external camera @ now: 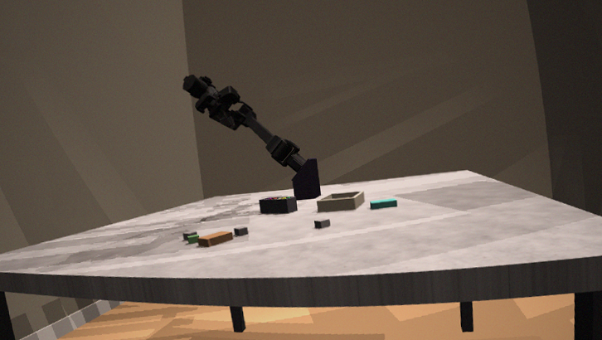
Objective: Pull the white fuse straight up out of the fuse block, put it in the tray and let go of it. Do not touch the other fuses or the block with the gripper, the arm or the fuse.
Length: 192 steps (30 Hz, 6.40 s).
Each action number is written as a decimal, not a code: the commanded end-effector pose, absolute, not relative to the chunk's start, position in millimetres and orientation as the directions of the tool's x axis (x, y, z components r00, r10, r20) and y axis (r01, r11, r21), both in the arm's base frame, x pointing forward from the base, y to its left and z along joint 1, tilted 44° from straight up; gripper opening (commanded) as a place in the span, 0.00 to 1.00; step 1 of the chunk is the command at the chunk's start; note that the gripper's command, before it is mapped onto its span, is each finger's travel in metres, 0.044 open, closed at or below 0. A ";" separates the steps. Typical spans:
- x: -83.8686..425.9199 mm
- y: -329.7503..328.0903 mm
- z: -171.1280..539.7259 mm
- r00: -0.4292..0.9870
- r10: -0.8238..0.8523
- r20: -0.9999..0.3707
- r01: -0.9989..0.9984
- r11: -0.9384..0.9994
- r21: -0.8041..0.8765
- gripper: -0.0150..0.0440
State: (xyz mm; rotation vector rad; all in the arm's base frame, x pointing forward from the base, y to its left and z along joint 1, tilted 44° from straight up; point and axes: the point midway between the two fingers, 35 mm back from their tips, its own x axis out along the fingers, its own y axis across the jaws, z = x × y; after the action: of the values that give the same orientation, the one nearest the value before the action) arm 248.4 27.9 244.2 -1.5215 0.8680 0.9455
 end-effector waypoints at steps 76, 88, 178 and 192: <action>302.3 -1.3 -11.6 0.047 -0.685 -0.727 0.340 0.695 -0.633 0.37; 302.6 -6.5 -16.7 0.047 -0.686 -0.726 0.340 0.695 -0.634 0.37; 303.0 1.9 -9.3 0.047 -0.683 -0.729 0.341 0.697 -0.631 0.25; 302.6 6.5 -4.3 0.047 -0.683 -0.729 0.341 0.696 -0.632 0.25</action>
State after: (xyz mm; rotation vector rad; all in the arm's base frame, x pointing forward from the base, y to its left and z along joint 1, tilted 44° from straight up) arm 302.1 4.2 -5.9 -0.3312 1.3064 -0.8030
